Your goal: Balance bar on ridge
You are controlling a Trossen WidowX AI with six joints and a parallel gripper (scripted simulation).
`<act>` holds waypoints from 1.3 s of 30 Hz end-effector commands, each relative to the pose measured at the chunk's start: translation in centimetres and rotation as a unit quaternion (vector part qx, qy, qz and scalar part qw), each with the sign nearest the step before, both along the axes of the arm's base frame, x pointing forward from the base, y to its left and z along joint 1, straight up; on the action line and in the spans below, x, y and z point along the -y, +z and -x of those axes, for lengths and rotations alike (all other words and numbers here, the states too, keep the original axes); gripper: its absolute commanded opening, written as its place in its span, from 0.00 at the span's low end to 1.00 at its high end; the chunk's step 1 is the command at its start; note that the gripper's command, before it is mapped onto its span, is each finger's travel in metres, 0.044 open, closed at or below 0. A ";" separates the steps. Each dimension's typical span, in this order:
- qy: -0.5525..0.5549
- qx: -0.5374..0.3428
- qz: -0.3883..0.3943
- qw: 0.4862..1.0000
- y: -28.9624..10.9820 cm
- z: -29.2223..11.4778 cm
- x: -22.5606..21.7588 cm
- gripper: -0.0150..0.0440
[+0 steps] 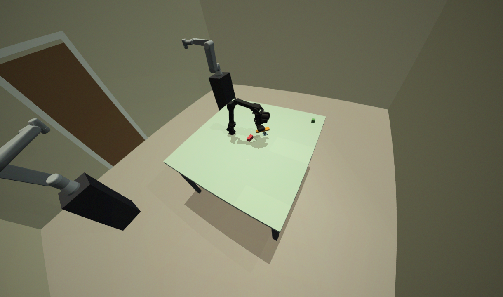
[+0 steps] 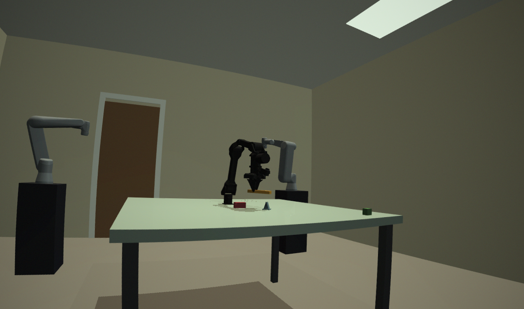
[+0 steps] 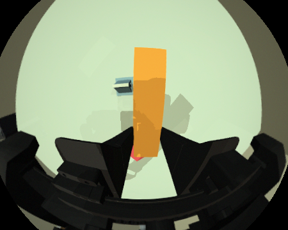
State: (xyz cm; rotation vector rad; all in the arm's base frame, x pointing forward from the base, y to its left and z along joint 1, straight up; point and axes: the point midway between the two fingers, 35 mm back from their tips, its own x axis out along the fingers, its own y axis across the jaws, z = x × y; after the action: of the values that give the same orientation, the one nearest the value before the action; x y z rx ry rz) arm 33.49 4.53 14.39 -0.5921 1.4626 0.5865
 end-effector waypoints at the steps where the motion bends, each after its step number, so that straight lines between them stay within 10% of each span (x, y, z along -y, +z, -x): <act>1: 0.008 0.001 0.001 1.000 0.1 0.2 -1.5 0.25; 39: 0.034 0.001 0.000 0.999 -3.7 0.7 -5.4 0.25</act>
State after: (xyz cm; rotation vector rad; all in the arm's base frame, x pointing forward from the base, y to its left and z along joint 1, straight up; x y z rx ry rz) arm 32.91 10.02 11.38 -0.6446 1.4375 0.6395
